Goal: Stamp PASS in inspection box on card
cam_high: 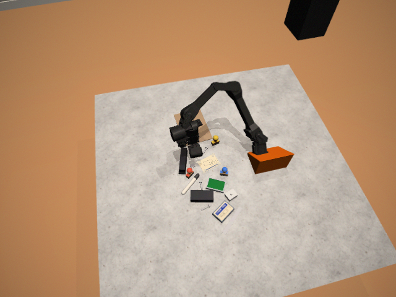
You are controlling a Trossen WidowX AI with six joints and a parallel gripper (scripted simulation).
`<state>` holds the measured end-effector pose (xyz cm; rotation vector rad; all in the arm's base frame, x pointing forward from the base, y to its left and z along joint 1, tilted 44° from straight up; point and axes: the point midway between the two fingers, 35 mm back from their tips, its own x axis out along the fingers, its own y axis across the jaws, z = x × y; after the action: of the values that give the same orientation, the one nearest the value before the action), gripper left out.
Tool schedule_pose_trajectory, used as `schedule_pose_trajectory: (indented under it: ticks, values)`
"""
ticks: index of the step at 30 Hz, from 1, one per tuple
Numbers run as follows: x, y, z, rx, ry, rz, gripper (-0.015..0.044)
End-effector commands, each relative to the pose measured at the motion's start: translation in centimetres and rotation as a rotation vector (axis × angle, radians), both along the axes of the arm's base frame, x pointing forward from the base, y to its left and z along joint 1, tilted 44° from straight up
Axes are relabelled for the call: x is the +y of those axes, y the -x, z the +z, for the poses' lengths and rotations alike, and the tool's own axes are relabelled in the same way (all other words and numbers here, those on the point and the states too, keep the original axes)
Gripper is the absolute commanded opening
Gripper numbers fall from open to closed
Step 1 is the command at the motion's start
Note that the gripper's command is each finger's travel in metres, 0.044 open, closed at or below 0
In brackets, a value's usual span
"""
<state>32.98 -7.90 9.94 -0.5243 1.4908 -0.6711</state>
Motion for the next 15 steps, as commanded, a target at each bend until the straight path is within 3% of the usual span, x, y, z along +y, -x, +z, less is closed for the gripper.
schedule_pose_trajectory:
  ticks: [1,15]
  values:
    - [0.34,-0.1,0.21,-0.005,-0.005,-0.001,0.0]
    - [0.82,-0.15,0.69,-0.005,-0.006,-0.001,0.0]
